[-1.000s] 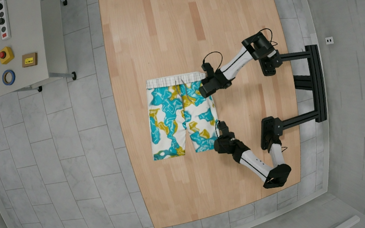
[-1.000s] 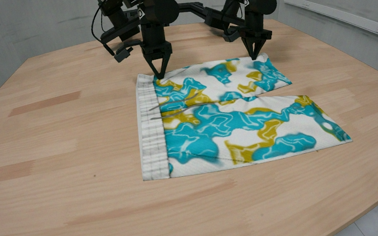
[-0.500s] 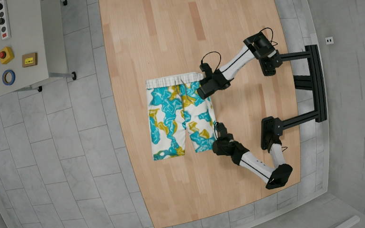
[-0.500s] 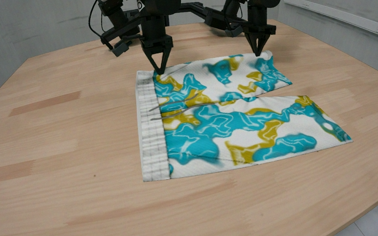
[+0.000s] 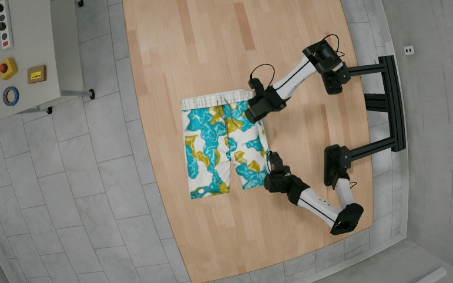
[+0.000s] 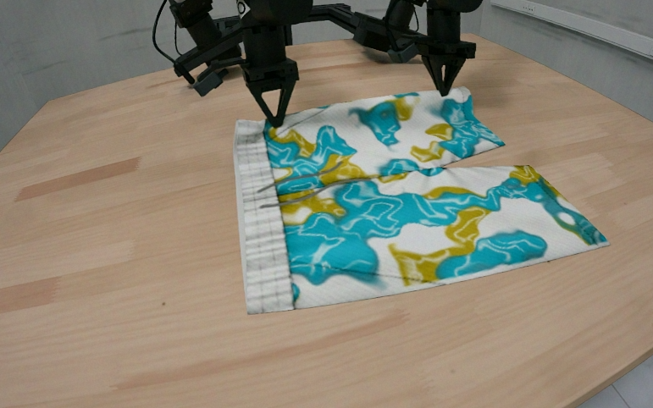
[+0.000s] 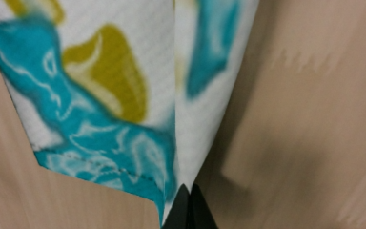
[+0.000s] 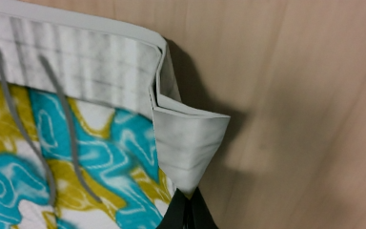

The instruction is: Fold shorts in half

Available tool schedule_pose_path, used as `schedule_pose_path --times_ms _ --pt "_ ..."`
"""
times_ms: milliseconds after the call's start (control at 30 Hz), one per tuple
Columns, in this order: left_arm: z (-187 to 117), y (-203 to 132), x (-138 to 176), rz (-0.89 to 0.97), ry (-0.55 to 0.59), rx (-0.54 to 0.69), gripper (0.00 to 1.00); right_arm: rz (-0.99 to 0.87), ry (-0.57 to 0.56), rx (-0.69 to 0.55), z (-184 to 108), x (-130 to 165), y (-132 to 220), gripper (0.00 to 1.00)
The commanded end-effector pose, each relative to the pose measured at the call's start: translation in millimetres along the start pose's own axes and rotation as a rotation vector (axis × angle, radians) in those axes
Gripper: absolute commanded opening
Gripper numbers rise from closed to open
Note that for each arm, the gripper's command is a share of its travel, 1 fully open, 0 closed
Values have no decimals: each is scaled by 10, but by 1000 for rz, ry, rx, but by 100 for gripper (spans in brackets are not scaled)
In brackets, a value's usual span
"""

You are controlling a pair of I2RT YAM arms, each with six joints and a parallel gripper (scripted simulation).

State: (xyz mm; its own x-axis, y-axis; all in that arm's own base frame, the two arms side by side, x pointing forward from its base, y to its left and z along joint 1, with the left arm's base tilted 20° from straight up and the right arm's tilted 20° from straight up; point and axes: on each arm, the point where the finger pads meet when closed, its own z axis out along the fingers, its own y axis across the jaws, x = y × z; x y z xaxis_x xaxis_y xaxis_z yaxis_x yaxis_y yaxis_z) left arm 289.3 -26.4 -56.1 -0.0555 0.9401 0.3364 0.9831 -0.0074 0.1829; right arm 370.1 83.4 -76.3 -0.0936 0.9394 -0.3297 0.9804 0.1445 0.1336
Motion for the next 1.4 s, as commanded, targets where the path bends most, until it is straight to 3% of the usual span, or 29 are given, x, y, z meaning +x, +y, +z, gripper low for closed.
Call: schedule_pose_path --times_ms 0,67,100,1067,1233,1267,1367 --pt "-125 145 67 -16 29 -44 0 26 -26 -50 -193 -92 170 0" --pt "-118 140 65 -15 30 -42 0 25 -26 -47 -183 -90 163 0" --pt "-86 -45 56 0 35 -25 0 12 -26 -49 -138 -32 9 0" --pt "-91 -735 57 -9 31 -29 0 10 -34 -44 -155 -62 -714 0" --pt "-122 -615 60 -24 25 -42 0 27 -35 -40 -183 -124 -630 0" --pt "-114 -634 66 -22 27 -38 0 13 -31 -28 6 -73 -585 0" --pt "12 -548 -1 12 13 -41 0 19 -33 4 147 -82 -594 0"
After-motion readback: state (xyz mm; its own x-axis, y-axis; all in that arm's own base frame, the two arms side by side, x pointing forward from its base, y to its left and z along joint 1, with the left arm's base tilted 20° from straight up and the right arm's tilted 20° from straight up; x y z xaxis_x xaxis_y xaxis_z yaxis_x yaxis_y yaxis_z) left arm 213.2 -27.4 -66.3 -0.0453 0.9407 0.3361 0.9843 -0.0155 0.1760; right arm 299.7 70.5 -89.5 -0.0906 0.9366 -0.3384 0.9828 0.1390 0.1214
